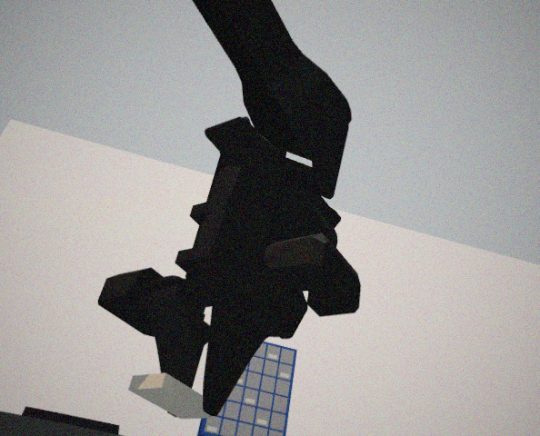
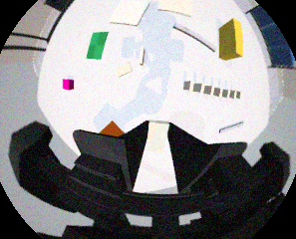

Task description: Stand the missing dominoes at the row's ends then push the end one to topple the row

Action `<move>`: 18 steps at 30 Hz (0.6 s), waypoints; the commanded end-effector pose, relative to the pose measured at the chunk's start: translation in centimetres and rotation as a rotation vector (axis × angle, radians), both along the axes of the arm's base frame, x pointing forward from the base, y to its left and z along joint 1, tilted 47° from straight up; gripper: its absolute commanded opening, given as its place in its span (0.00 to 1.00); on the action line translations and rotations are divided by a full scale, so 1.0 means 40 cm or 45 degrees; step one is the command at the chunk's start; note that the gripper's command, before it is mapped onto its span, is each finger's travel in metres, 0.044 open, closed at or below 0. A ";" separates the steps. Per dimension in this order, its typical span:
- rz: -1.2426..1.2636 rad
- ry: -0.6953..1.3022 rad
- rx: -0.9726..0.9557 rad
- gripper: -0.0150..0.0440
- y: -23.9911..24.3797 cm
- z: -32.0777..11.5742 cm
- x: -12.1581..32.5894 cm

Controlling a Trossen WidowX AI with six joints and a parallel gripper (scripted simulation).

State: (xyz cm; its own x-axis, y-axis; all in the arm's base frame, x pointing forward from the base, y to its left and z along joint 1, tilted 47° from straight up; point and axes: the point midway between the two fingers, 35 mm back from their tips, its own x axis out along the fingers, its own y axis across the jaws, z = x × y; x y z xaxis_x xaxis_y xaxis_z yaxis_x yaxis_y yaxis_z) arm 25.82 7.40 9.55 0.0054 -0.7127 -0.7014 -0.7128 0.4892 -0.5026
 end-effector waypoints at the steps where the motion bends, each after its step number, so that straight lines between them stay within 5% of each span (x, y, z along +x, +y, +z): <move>1: -0.025 0.020 0.079 0.44 -0.019 -0.004 -0.015; 18: -0.080 0.030 0.585 0.44 -0.066 -0.053 -0.058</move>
State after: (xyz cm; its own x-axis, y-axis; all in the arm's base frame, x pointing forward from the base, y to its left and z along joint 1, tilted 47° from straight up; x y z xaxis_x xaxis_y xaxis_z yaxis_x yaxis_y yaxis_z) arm 23.87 4.95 7.62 -0.0604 -0.3897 -0.9190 -0.6830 0.6875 -0.2466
